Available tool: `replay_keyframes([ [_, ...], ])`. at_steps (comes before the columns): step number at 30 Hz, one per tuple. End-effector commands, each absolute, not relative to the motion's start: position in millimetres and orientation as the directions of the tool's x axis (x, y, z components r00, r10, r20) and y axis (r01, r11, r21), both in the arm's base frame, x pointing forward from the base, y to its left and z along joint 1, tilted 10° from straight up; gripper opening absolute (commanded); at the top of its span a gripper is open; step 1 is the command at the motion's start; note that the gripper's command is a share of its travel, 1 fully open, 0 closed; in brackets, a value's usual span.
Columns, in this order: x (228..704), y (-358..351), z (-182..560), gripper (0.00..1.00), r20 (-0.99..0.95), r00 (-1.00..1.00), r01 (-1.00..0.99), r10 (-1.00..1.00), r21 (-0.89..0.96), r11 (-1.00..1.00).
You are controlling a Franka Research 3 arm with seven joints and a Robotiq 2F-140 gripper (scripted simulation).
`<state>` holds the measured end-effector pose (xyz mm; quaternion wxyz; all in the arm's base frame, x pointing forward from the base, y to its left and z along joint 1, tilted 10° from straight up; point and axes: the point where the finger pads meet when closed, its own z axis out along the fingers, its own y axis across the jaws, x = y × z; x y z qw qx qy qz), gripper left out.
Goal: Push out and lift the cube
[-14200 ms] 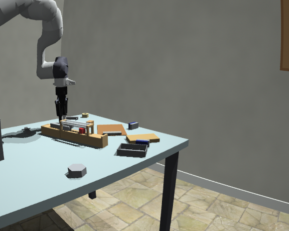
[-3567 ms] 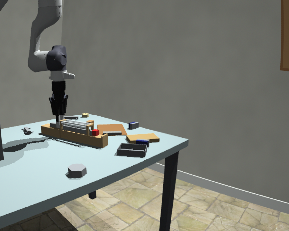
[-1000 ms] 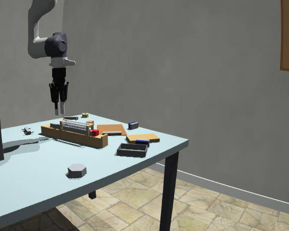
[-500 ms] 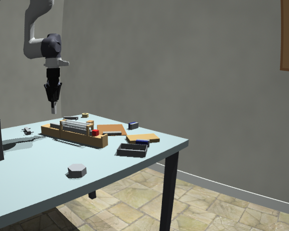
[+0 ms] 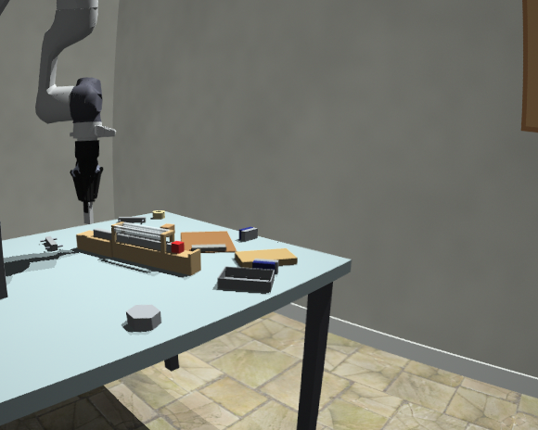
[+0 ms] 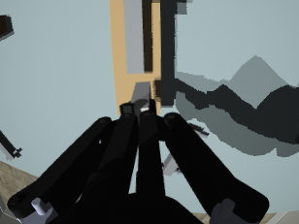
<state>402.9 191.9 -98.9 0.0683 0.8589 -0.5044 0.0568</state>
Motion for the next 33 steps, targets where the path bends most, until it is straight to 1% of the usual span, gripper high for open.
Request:
replay_keyframes([
  [1,408,197,-107,0.0,0.169,0.439,-0.897,-0.883,0.025,-0.441],
  [19,410,193,-131,0.0,0.169,0.439,-0.897,-0.883,0.025,-0.441],
  [33,414,185,-130,0.0,0.169,0.439,-0.897,-0.883,0.025,-0.441],
])
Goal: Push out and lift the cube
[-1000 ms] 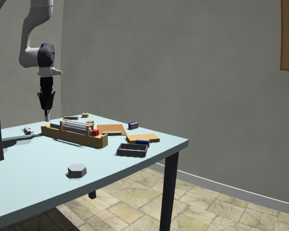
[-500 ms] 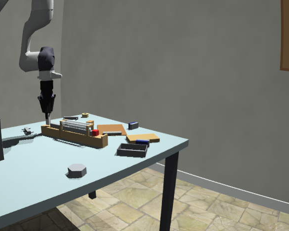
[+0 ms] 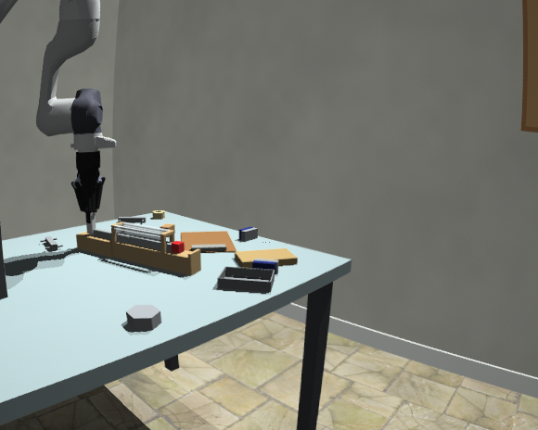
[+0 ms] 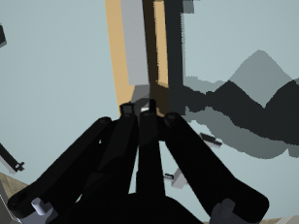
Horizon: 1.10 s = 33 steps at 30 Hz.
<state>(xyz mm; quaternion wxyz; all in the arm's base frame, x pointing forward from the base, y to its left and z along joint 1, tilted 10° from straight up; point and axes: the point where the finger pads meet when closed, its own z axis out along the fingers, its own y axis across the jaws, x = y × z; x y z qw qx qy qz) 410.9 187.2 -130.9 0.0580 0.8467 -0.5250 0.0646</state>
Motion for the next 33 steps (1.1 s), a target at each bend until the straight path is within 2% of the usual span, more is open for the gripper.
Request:
replay_keyframes([
  [1,414,184,-130,0.0,0.169,0.439,-0.897,-0.883,0.025,-0.441],
  [23,421,169,-126,0.0,0.169,0.439,-0.897,-0.883,0.025,-0.441],
  [33,418,180,-58,0.0,0.169,0.439,-0.897,-0.883,0.025,-0.441],
])
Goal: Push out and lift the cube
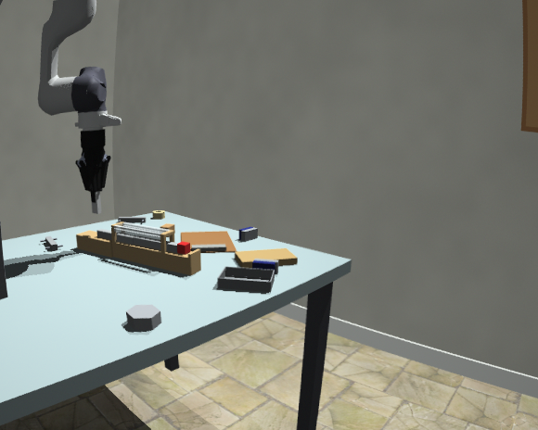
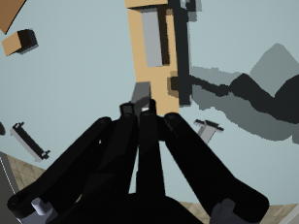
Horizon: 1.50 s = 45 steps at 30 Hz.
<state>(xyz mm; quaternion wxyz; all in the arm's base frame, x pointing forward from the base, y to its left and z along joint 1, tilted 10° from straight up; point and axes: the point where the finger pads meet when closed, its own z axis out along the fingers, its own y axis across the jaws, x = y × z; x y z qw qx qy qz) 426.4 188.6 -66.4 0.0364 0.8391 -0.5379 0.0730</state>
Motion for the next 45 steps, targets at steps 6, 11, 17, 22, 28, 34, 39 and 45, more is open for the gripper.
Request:
replay_keyframes([
  [6,418,180,-58,0.0,0.169,0.439,-0.897,-0.883,0.025,-0.441],
  [11,418,180,-58,0.0,0.169,0.439,-0.897,-0.883,0.025,-0.441],
  [17,418,180,-58,0.0,0.169,0.439,-0.897,-0.883,0.025,-0.441],
  [22,418,180,-58,0.0,0.169,0.439,-0.897,-0.883,0.025,-0.441],
  [28,418,180,-58,0.0,0.169,0.439,-0.897,-0.883,0.025,-0.441],
  [34,418,180,-58,0.0,0.169,0.439,-0.897,-0.883,0.025,-0.441],
  [39,455,142,-50,0.0,0.167,0.436,-0.898,-0.884,0.025,-0.439],
  [45,509,43,-30,0.0,0.167,0.431,-0.901,-0.887,0.024,-0.434],
])
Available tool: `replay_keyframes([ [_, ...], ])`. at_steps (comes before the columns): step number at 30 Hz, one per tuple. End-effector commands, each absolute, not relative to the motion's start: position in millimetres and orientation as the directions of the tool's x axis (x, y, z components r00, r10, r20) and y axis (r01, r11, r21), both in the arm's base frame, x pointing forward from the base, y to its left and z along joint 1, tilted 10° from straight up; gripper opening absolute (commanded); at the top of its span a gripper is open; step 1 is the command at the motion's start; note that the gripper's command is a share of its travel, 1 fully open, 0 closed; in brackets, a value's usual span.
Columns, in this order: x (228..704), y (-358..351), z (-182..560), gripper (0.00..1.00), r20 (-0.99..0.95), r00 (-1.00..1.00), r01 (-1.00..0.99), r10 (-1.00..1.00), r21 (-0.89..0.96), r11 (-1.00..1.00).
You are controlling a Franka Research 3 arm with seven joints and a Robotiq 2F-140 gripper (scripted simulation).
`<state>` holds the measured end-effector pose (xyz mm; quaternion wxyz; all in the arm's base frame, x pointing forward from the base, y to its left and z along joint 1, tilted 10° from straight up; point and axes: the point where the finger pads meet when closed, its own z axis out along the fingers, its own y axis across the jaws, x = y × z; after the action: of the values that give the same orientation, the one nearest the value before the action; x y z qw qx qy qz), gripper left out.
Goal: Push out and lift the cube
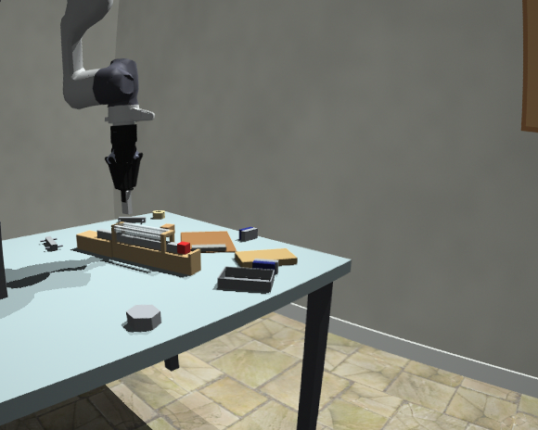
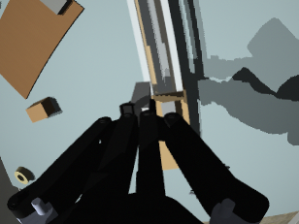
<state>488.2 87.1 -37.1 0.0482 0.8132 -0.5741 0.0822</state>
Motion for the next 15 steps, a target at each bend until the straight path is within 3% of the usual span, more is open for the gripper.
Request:
replay_keyframes([
  [1,515,24,-26,0.0,0.168,0.431,-0.901,-0.887,0.024,-0.434],
  [4,536,-34,-15,0.0,0.169,0.431,-0.901,-0.886,0.024,-0.434],
  [5,543,-53,-12,0.25,0.169,0.431,-0.901,-0.886,0.024,-0.434],
  [8,563,-104,-3,0.25,0.169,0.431,-0.901,-0.886,0.024,-0.434],
  [15,563,-104,-3,0.25,0.169,0.431,-0.901,-0.886,0.024,-0.434],
])
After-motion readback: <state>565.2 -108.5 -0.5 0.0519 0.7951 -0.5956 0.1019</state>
